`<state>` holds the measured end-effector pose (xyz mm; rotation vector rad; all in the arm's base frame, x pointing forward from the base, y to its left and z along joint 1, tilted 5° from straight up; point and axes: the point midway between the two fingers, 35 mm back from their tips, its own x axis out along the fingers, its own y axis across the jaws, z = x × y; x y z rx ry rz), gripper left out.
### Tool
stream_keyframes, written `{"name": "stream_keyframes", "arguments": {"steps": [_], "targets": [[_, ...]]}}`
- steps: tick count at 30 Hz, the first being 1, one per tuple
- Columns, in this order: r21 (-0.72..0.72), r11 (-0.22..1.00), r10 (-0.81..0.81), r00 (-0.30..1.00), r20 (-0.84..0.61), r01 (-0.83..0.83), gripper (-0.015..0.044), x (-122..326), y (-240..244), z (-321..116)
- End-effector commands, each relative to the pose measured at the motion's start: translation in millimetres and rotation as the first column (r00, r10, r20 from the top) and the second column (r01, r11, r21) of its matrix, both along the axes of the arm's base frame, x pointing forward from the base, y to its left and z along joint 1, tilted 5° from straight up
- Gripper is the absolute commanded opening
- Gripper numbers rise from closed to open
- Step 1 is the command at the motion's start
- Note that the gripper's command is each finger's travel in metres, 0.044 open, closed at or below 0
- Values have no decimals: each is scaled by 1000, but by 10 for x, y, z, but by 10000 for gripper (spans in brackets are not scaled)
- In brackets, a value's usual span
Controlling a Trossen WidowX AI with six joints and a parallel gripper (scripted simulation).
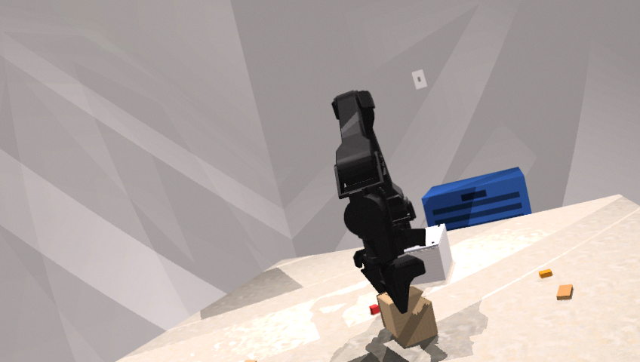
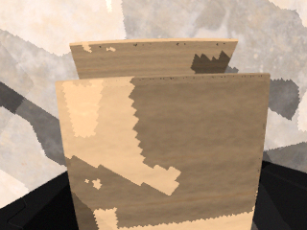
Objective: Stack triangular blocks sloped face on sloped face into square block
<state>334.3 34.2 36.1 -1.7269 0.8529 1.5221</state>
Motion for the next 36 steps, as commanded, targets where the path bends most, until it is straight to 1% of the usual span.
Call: {"name": "stream_keyframes", "arguments": {"steps": [1,36], "targets": [[-2,1000,-5,1000,4,5,0,11,-2,3],[-2,1000,-7,1000,5,7,0,-16,54,-194]]}}
